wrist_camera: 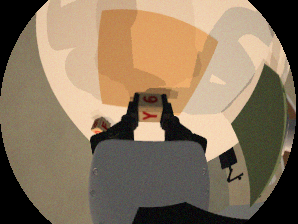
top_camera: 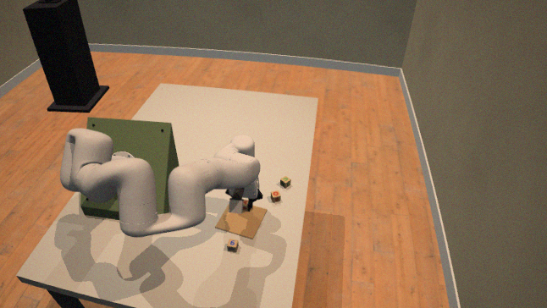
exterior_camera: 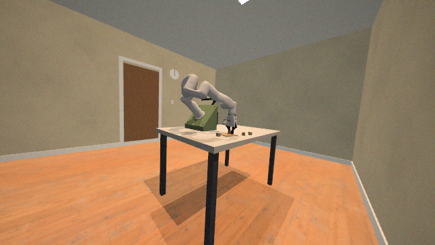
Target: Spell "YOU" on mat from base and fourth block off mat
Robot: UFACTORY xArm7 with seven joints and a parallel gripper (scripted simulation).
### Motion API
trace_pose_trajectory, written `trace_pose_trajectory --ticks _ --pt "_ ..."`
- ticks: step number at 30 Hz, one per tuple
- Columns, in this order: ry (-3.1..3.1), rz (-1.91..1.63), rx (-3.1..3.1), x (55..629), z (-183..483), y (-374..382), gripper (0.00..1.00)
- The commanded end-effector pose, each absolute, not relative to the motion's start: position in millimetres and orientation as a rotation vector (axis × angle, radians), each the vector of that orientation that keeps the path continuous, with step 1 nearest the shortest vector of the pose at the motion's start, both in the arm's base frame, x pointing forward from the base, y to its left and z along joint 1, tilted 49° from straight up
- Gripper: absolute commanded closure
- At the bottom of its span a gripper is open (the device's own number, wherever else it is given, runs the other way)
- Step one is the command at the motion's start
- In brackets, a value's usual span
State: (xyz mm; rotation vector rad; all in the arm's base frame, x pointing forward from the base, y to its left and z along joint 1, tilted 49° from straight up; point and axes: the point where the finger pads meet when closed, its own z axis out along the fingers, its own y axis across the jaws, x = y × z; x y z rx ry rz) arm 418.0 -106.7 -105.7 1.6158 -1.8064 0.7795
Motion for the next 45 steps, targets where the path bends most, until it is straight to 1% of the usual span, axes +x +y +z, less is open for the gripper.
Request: trace_pose_trajectory --ticks 1,4,5,7,8,10,11,15,16,18,19,34,45 --pt "-1.808 0.781 1.62 419.4 -105.1 -104.4 0.73" --pt "-1.808 0.781 1.62 419.4 -105.1 -104.4 0.73" --pt "-1.808 0.781 1.62 419.4 -105.1 -104.4 0.69" --pt "-1.808 0.781 1.62 419.4 -105.1 -104.4 0.69" --pt "-1.808 0.781 1.62 419.4 -105.1 -104.4 0.65" --pt "-1.808 0.781 1.62 419.4 -105.1 -104.4 0.65" --pt "-1.808 0.781 1.62 419.4 -105.1 -104.4 0.61" --pt "-1.808 0.781 1.62 419.4 -105.1 -104.4 0.61" --pt "-1.808 0.781 1.62 419.4 -105.1 -104.4 0.57" --pt "-1.808 0.781 1.62 419.4 -105.1 -104.4 0.57" --pt "-1.808 0.781 1.62 419.4 -105.1 -104.4 0.53" --pt "-1.808 0.781 1.62 419.5 -103.0 -102.0 0.53" --pt "-1.808 0.781 1.62 421.4 -71.8 -66.3 0.53"
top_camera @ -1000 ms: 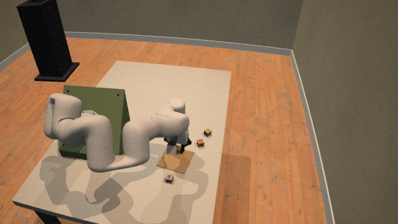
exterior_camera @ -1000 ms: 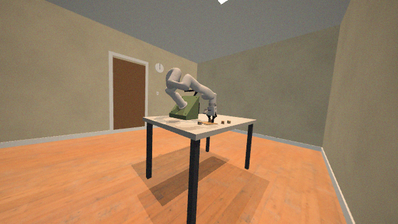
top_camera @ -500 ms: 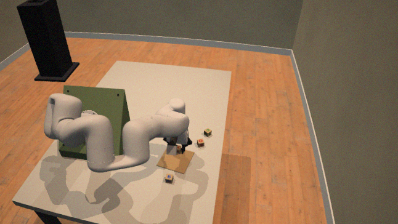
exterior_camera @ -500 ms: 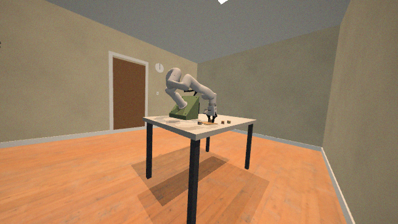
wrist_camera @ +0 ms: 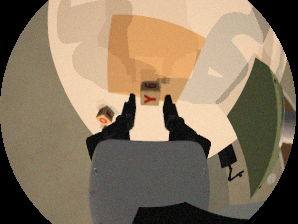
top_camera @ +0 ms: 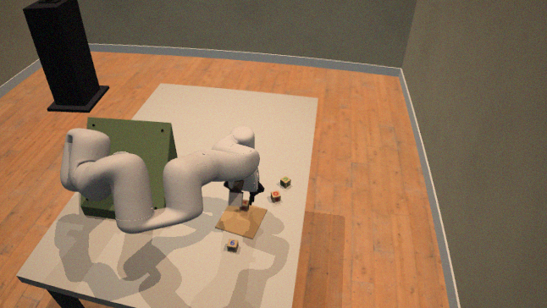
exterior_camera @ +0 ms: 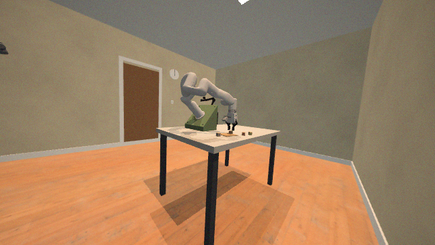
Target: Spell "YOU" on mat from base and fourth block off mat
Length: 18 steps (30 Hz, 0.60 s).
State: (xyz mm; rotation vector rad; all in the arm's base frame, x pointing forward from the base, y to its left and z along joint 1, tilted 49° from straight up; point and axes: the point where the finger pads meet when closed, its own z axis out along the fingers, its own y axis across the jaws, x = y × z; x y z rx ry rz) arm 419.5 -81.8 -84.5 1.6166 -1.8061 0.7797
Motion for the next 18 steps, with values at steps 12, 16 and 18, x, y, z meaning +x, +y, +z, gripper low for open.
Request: trace_pose_trajectory --ticks 12,16,18 --pt "-1.808 0.781 1.62 422.8 -47.0 -38.1 0.53" --pt "-1.808 0.781 1.62 422.9 -45.9 -36.7 0.53" --pt "-1.808 0.781 1.62 422.9 -45.9 -36.7 0.0"
